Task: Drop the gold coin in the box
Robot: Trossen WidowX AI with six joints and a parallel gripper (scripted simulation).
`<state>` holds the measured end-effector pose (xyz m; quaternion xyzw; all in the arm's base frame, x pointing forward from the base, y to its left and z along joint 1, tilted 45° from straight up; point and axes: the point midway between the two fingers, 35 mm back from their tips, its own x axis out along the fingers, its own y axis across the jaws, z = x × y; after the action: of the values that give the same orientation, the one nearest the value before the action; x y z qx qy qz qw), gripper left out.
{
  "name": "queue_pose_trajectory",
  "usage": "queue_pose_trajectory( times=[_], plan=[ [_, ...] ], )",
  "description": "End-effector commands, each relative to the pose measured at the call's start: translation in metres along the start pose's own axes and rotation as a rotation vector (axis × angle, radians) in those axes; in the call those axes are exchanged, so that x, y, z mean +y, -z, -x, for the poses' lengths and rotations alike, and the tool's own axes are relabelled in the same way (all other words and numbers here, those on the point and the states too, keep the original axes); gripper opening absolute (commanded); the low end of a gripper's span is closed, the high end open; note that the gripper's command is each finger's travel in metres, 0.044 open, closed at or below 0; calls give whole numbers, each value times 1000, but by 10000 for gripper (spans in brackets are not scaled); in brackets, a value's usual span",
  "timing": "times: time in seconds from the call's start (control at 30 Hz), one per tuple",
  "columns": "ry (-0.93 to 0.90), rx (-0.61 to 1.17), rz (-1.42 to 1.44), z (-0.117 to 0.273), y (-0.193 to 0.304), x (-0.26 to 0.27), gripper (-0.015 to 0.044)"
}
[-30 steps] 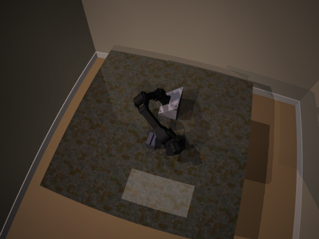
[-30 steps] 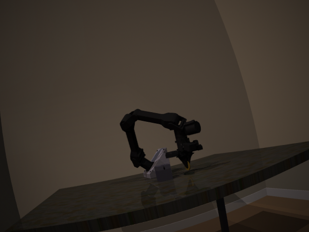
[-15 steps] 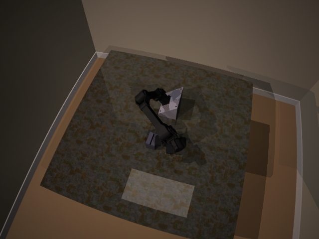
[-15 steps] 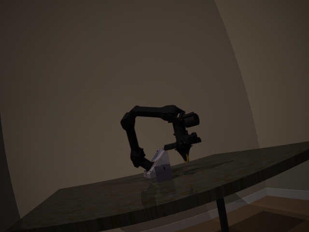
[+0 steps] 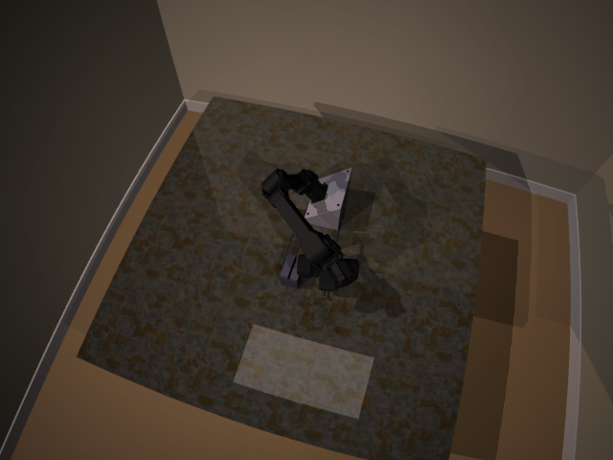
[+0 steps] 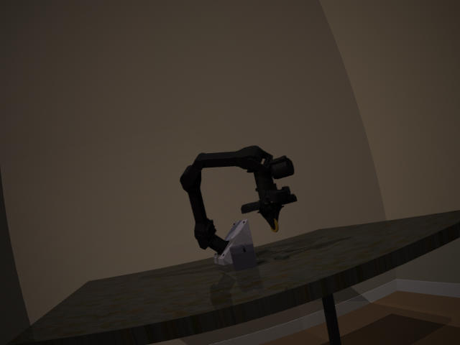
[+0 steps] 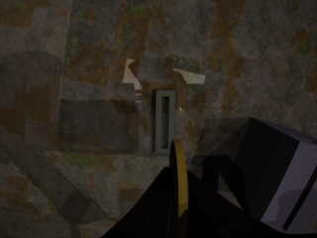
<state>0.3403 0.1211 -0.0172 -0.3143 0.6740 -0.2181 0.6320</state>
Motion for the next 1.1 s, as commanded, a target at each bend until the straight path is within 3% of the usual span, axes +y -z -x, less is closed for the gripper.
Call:
queue_pose_trajectory(
  times=[0.0,0.2,1.07],
  plan=[
    [-6,2,-50,3,1,0,0],
    [-6,3,-224,4,6,1,0],
    [-7,3,-230,6,16,-52,0]
  ],
)
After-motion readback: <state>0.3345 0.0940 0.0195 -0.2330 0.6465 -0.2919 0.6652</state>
